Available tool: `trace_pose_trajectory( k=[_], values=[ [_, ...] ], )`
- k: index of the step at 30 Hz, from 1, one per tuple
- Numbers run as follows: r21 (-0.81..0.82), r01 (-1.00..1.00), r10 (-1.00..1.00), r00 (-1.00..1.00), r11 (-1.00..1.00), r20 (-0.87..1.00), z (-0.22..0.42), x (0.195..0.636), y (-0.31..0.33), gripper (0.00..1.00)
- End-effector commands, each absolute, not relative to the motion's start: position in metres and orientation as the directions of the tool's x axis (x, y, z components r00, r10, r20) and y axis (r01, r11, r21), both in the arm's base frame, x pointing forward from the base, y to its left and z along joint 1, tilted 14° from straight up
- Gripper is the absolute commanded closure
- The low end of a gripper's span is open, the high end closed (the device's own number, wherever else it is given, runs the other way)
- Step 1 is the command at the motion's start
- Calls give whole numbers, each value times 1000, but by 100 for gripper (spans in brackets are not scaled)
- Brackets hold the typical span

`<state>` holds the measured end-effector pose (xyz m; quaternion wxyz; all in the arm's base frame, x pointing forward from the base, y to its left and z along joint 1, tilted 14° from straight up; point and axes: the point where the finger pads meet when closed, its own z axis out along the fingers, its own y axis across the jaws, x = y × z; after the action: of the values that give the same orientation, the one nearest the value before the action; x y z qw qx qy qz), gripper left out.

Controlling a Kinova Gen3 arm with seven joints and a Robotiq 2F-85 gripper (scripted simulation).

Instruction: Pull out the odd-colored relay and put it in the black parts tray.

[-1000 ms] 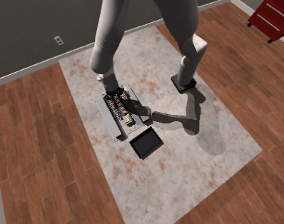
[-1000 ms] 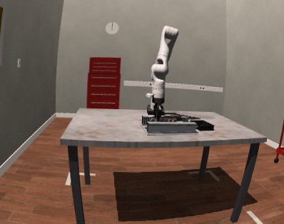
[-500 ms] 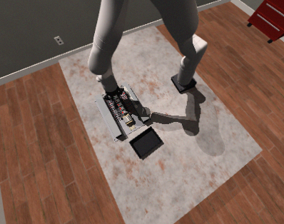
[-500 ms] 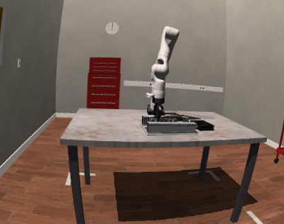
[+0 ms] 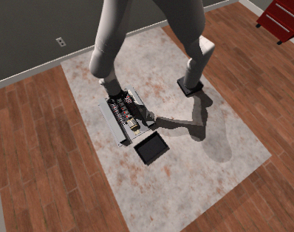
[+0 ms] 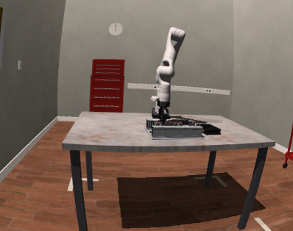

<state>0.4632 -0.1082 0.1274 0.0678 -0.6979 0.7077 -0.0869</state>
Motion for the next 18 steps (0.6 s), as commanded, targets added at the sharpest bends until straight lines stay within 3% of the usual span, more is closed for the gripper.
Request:
trace_pose_trajectory(
  k=[1, 18],
  values=[
    [-226, -974, -1000, -17, 11, 25, 128, 463, -108, 100],
    [-253, -967, -1000, -17, 10, 25, 128, 463, -108, 100]
  ],
)
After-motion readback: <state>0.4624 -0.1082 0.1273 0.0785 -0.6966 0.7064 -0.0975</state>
